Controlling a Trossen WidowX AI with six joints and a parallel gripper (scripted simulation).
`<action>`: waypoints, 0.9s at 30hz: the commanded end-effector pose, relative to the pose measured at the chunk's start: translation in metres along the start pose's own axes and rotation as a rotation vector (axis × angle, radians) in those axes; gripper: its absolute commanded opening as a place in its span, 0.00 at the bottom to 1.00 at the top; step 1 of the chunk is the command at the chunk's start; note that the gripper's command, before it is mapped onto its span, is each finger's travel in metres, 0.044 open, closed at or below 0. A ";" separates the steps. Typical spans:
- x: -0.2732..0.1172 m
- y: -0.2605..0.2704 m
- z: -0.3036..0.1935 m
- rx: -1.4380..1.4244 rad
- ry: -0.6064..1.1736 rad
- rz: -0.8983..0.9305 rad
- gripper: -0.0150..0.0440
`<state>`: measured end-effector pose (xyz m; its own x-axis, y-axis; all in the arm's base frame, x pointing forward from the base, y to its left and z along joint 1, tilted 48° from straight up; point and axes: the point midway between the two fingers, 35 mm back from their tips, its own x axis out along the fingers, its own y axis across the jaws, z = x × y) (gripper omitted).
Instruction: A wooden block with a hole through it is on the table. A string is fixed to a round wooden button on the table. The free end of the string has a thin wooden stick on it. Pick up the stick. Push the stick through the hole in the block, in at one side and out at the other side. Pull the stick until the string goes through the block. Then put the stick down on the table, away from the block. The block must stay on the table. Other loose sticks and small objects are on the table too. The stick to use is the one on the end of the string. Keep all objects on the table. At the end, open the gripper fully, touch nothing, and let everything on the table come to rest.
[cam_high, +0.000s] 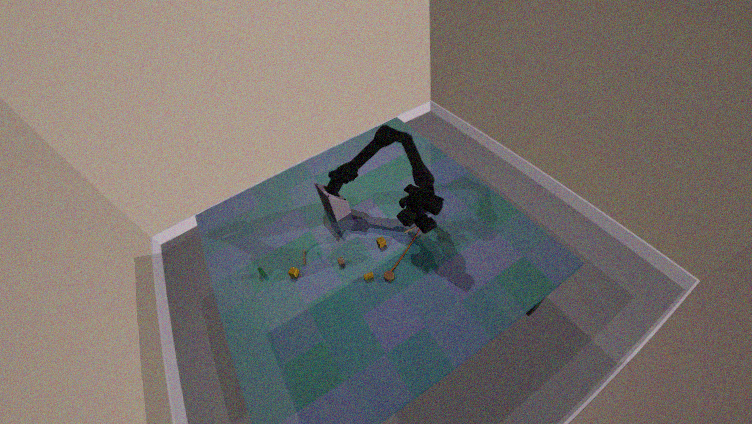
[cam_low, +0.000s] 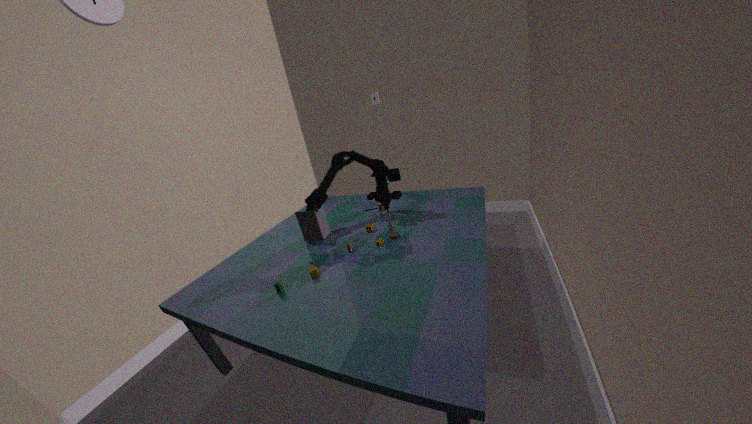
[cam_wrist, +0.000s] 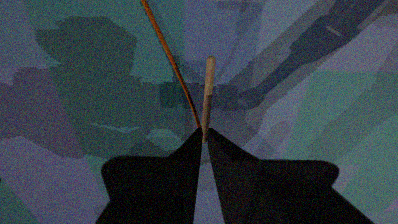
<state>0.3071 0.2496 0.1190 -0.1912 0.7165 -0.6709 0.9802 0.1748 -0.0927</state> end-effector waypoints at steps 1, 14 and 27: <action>0.002 -0.003 0.000 -0.001 0.004 0.004 0.25; 0.013 -0.014 0.006 0.000 0.003 0.004 0.25; 0.023 -0.025 0.013 0.000 0.003 0.004 0.25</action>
<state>0.2808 0.2542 0.0979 -0.1942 0.7202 -0.6661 0.9797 0.1772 -0.0940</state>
